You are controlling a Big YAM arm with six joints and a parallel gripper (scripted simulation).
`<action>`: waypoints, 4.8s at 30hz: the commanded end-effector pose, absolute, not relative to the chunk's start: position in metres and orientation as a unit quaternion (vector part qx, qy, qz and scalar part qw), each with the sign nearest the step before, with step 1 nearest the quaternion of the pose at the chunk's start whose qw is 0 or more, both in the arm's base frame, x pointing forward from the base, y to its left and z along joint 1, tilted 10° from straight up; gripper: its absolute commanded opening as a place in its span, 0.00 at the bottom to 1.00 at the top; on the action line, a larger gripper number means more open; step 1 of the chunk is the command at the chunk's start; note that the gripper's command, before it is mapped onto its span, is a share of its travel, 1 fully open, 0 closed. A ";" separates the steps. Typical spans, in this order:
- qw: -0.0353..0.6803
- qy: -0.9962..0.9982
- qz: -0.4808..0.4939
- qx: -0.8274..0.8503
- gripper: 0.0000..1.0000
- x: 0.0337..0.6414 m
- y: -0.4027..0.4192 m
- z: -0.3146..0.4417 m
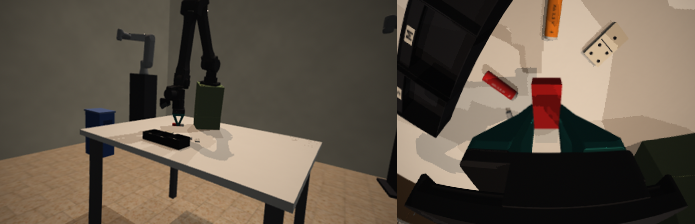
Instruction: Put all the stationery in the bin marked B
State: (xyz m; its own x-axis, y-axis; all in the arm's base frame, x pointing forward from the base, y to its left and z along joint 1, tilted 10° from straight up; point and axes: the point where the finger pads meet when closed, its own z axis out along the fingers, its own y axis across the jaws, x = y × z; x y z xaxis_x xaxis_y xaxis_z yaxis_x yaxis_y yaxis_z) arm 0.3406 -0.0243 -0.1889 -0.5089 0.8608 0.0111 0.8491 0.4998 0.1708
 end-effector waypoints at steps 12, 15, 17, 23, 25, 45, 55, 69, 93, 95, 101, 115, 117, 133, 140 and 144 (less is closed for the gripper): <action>0.042 0.865 0.078 0.494 0.17 0.341 -0.025 -0.187; 0.042 0.865 0.078 0.494 0.17 0.341 -0.025 -0.187; 0.042 0.865 0.078 0.494 0.17 0.341 -0.025 -0.187; 0.042 0.865 0.078 0.494 0.17 0.341 -0.025 -0.187; 0.042 0.865 0.078 0.494 0.17 0.341 -0.025 -0.187; 0.042 0.865 0.078 0.494 0.17 0.341 -0.025 -0.187; 0.042 0.865 0.078 0.494 0.17 0.341 -0.025 -0.187; 0.042 0.865 0.078 0.494 0.17 0.341 -0.025 -0.187; 0.042 0.865 0.078 0.494 0.17 0.342 -0.025 -0.187; 0.042 0.865 0.078 0.494 0.17 0.342 -0.025 -0.187; 0.042 0.865 0.078 0.493 0.17 0.340 -0.029 -0.177; 0.033 0.847 0.078 0.526 0.17 0.388 -0.059 -0.181; 0.030 0.819 0.079 0.567 0.17 0.398 -0.066 -0.180; 0.020 0.681 0.088 0.727 0.17 0.464 -0.092 -0.174; 0.002 0.642 0.080 0.762 0.17 0.444 -0.097 -0.177; 0.005 0.642 0.081 0.763 0.17 0.444 -0.099 -0.175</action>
State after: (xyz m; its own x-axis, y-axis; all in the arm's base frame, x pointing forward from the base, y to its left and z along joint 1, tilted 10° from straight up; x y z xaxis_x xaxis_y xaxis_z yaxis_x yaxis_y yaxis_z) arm 0.4540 -0.0944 -0.1742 0.1141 0.9872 0.1111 0.9823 -0.1288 0.1362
